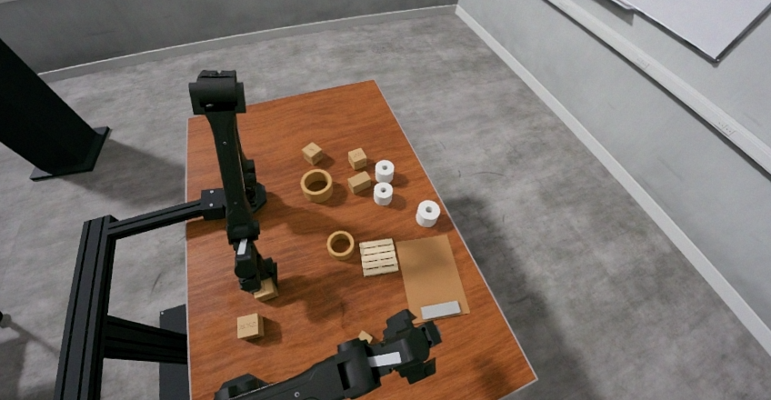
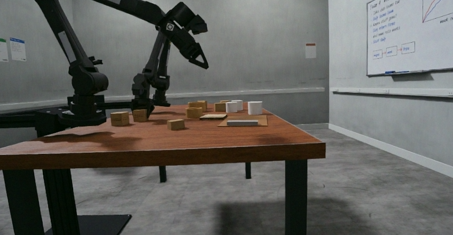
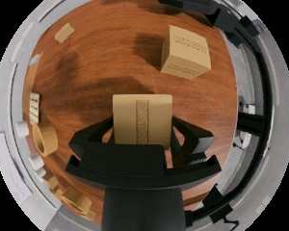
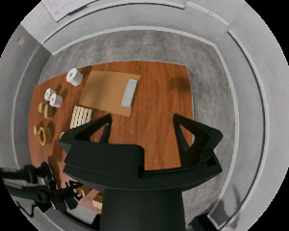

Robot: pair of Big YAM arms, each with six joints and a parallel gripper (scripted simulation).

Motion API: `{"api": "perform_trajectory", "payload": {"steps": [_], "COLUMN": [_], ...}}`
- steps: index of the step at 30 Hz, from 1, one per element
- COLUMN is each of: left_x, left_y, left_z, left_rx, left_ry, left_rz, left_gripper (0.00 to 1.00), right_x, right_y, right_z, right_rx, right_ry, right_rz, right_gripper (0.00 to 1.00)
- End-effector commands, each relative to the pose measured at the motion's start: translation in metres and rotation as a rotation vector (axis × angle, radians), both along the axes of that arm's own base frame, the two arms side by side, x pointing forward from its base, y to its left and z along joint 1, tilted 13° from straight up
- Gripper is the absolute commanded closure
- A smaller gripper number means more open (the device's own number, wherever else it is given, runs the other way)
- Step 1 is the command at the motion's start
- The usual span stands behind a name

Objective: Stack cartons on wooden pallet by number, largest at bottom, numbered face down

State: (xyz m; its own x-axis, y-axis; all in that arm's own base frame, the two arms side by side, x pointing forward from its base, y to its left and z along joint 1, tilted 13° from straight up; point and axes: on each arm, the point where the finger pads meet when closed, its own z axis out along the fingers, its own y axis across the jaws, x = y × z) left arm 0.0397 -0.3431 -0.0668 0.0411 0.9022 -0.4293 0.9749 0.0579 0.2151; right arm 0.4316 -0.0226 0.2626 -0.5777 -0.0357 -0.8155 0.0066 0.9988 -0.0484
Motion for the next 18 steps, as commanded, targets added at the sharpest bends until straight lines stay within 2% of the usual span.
{"api": "perform_trajectory", "payload": {"steps": [1, 5, 6, 8, 9, 11, 14, 15, 18], "left_x": [-0.0008, -0.0008, -0.0008, -0.0009, -0.0009, -0.0032, -0.0032, -0.0038, -0.0038], "left_y": [-0.0163, -0.0157, -0.0135, -0.0140, -0.0140, -0.0140, -0.0137, -0.0109, -0.0101], "left_z": [0.0130, 0.0119, 0.0079, 0.0113, 0.0113, 0.0131, 0.0125, 0.0122, 0.0109], "left_rx": [-0.054, -0.051, -0.039, -0.049, -0.049, -0.056, -0.055, -0.053, -0.049], "left_ry": [-0.005, -0.005, -0.005, -0.004, -0.004, 0.000, 0.000, 0.000, 0.000], "left_rz": [-0.015, -0.015, -0.015, -0.013, -0.013, -0.011, -0.011, -0.013, -0.013], "left_gripper": [0.30, 0.30, 0.34, 0.34, 0.38, 0.38, 0.43, 0.47, 0.48], "right_x": [0.0101, 0.0101, 0.0101, 0.0101, 0.0101, 0.0101, 0.0101, 0.0101, 0.0101], "right_y": [-0.0015, -0.0015, -0.0015, -0.0015, -0.0015, -0.0015, -0.0015, -0.0015, -0.0015], "right_z": [0.0285, 0.0285, 0.0285, 0.0285, 0.0285, 0.0285, 0.0285, 0.0285, 0.0285], "right_rx": [-0.012, -0.012, -0.012, -0.012, -0.012, -0.012, -0.012, -0.012, -0.012], "right_ry": [-0.053, -0.053, -0.053, -0.053, -0.053, -0.053, -0.053, -0.053, -0.053], "right_rz": [0.003, 0.003, 0.003, 0.003, 0.003, 0.003, 0.003, 0.003, 0.003], "right_gripper": [0.00, 0.00, 0.00, 0.00, 0.00, 0.00, 0.00, 0.00, 0.00]}}
